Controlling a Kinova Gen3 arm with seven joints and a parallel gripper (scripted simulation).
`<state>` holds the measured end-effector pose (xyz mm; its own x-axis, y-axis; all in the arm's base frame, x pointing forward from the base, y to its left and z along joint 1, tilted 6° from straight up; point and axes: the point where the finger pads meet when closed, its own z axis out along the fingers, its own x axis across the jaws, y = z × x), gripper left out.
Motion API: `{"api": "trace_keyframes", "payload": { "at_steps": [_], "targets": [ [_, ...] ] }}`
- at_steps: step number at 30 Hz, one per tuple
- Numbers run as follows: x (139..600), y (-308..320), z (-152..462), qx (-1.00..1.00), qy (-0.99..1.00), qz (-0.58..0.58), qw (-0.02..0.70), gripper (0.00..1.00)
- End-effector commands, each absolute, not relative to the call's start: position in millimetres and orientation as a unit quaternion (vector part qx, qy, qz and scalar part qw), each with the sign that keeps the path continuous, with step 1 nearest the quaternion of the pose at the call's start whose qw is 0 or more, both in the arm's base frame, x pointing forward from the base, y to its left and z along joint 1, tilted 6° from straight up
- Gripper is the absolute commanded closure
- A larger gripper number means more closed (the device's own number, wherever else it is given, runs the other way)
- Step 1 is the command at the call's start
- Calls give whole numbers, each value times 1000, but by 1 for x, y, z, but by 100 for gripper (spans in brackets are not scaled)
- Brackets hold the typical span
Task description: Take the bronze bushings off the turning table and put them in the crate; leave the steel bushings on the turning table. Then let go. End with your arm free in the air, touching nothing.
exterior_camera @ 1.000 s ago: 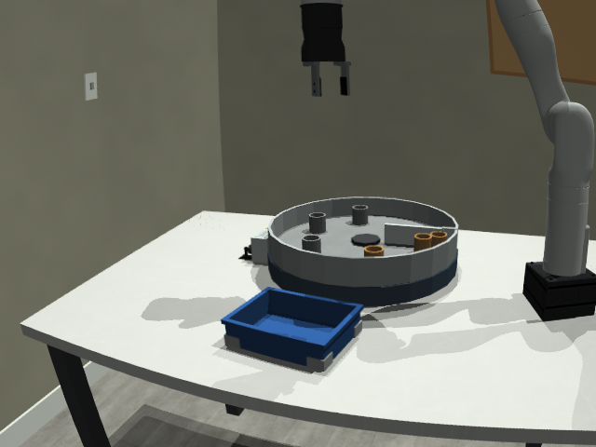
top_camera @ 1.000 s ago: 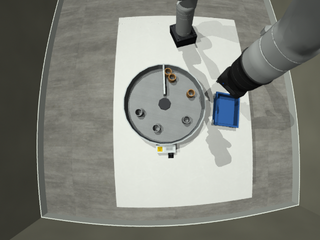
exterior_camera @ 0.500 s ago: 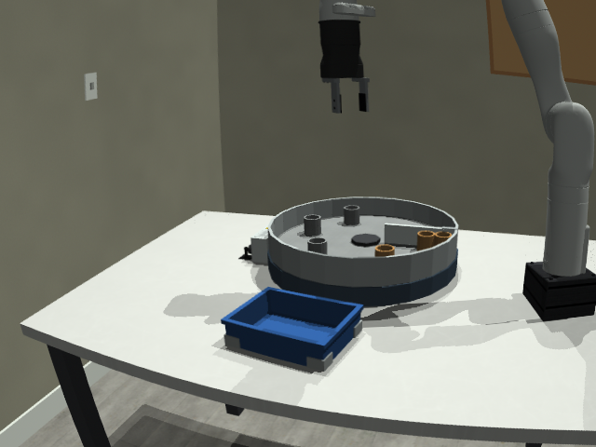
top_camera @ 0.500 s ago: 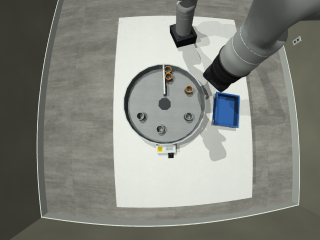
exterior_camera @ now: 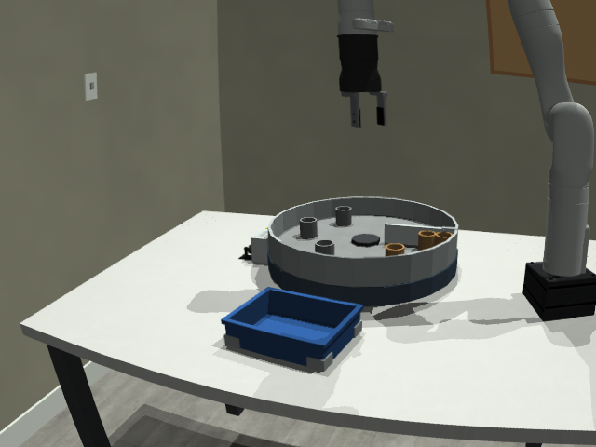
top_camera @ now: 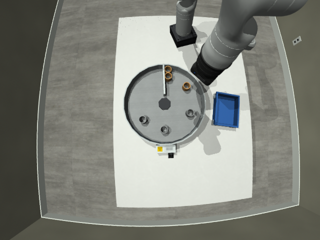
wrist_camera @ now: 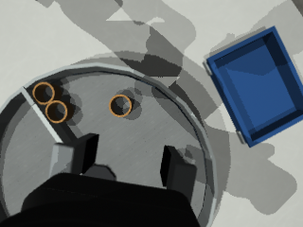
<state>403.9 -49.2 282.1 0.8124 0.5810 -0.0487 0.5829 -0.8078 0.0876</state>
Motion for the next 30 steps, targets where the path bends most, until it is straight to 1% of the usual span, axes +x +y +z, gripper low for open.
{"api": "trace_keyframes", "payload": {
  "at_steps": [1, 8, 13, 25, 30],
  "targets": [
    [402, -51, 285, 951, 304, -7, 50, 0],
    [402, -51, 285, 951, 304, -7, 50, 0],
    [369, -77, 259, 951, 304, -7, 50, 0],
    [369, -77, 259, 951, 304, -7, 50, 0],
    [336, -103, 232, 951, 304, -8, 50, 0]
  ]
}}
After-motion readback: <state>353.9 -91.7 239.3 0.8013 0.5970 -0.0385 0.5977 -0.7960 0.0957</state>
